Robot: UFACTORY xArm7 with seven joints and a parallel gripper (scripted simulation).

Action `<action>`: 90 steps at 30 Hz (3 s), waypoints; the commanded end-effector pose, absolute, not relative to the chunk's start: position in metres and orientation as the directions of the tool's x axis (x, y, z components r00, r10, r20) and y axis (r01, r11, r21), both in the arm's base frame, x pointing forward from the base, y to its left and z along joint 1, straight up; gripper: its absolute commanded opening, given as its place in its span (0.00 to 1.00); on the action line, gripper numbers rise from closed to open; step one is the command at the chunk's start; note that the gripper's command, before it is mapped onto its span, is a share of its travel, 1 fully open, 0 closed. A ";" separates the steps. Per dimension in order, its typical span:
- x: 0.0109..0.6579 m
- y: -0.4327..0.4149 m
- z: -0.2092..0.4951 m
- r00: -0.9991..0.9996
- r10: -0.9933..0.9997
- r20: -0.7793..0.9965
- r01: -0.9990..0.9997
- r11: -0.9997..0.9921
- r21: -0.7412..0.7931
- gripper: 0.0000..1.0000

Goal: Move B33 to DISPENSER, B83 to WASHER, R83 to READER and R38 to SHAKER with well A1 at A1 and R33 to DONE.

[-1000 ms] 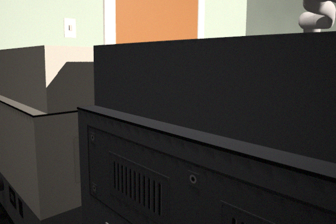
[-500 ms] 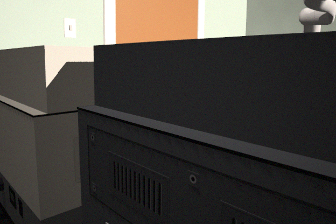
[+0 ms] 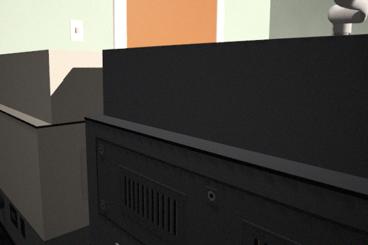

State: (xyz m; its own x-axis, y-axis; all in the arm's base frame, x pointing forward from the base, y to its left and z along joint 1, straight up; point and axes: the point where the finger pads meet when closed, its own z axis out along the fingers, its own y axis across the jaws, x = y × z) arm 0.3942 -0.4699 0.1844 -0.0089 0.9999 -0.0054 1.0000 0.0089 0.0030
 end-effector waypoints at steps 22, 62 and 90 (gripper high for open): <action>0.398 -0.418 0.186 -0.184 0.983 -0.009 0.983 0.185 0.004 0.00; 0.404 -0.304 0.185 -0.513 0.858 -0.009 0.858 0.513 0.002 0.00; 0.409 -0.217 0.185 -0.724 0.690 -0.009 0.690 0.724 0.000 0.00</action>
